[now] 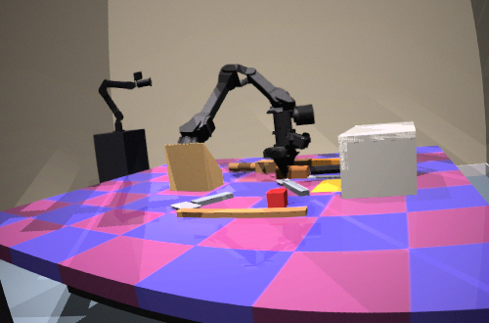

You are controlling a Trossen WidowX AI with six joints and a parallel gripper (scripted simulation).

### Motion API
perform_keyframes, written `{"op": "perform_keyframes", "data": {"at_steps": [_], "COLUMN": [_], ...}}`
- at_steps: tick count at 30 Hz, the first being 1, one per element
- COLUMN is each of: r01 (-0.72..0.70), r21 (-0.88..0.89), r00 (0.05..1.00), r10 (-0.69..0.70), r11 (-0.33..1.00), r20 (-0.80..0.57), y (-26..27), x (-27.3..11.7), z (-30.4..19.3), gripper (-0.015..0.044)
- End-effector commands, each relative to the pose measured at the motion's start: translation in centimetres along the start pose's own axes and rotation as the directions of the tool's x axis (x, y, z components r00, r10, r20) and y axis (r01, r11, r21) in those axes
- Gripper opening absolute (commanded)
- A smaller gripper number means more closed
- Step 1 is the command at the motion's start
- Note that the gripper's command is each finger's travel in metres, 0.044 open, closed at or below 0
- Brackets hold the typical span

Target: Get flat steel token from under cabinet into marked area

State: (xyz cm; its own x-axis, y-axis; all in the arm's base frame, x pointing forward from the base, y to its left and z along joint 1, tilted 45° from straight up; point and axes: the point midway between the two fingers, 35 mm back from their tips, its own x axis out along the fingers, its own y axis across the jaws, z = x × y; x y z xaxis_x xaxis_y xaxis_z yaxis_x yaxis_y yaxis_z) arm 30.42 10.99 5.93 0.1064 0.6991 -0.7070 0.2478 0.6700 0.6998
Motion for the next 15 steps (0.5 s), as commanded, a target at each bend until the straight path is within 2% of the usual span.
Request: {"op": "perform_keyframes", "data": {"at_steps": [1, 15], "r01": [0.002, 0.002], "r21": [0.004, 0.005], "r00": [1.0, 1.0], "r10": [-0.002, -0.002], "r11": [1.0, 1.0], "r20": [-0.003, -0.004], "y": [0.0, 0.1], "x": [0.1, 0.1], "z": [-0.7, -2.5], "gripper": [0.0, 0.0]}}
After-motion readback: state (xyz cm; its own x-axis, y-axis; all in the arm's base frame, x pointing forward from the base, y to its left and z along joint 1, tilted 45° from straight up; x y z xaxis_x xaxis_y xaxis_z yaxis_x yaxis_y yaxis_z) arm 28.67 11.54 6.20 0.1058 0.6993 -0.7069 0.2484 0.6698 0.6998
